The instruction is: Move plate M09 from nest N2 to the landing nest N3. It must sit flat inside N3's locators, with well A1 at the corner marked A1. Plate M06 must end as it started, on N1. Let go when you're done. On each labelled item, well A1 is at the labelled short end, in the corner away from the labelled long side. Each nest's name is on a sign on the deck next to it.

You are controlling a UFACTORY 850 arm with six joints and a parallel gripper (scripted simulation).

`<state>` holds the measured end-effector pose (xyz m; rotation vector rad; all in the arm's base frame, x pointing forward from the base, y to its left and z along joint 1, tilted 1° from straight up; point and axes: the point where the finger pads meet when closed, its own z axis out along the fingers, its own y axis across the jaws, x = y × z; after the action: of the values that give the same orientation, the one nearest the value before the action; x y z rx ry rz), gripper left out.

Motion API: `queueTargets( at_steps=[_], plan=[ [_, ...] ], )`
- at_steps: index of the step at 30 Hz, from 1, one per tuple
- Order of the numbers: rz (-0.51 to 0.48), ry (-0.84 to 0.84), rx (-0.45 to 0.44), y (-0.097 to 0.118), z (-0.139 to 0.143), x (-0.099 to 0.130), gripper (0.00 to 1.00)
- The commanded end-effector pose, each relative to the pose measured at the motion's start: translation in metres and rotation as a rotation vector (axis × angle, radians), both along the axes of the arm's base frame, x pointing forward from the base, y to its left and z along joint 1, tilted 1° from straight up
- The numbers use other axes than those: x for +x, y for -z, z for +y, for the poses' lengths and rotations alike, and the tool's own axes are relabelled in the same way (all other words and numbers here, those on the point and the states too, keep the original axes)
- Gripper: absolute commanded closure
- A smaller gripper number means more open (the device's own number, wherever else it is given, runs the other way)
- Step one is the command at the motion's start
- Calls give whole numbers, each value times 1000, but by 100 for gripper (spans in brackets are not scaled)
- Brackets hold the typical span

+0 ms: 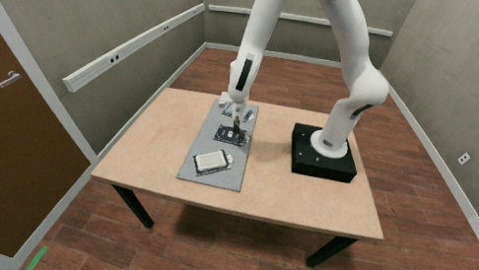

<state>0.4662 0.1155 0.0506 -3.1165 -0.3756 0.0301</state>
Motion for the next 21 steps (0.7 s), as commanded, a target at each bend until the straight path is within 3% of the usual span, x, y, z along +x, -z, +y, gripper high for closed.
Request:
queueTargets(
  at_steps=[1, 9, 21],
  plan=[
    [-5, 88, -14, -1, -12, 5, 0],
    [-6, 348, -18, -1, -50, 17, 0],
    [-6, 348, -19, -1, -98, 32, 0]
  ],
)
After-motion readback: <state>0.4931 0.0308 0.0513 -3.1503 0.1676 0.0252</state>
